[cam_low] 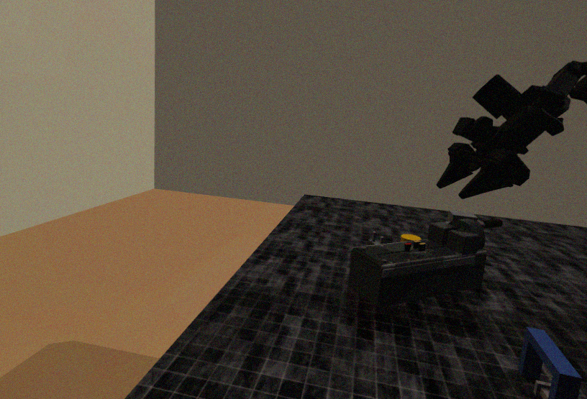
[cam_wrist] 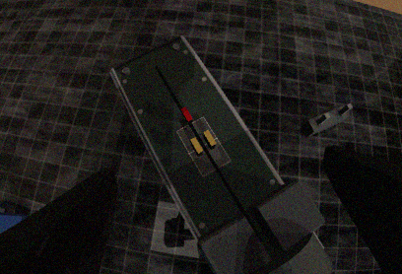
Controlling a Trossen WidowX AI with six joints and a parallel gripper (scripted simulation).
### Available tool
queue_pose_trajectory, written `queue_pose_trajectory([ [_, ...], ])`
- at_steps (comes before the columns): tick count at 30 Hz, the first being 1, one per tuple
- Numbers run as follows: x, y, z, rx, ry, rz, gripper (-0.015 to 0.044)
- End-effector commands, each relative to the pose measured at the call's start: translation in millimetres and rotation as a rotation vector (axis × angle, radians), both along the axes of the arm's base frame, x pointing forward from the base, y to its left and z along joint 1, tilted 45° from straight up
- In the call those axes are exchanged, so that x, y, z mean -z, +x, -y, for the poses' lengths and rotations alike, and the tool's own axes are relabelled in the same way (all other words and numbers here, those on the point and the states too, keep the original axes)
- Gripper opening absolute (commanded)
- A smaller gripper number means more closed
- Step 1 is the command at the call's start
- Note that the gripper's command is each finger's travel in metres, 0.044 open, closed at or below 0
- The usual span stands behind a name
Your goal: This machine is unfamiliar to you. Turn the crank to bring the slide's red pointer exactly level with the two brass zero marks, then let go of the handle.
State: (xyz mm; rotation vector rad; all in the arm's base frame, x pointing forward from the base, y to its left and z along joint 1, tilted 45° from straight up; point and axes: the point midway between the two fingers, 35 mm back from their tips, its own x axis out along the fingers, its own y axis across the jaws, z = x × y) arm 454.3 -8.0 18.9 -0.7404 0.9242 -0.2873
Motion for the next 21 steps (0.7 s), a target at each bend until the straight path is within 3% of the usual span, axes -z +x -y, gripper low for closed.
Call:
queue_pose_trajectory([
  [1, 19.9, -2.6, 20.5, 0.014, -0.005, -0.002, 0.044],
  [5, 36.6, -6.9, 37.6, 0.013, -0.007, -0.002, 0.044],
  [21, 36.6, -6.9, 37.6, 0.013, -0.007, -0.002, 0.044],
])
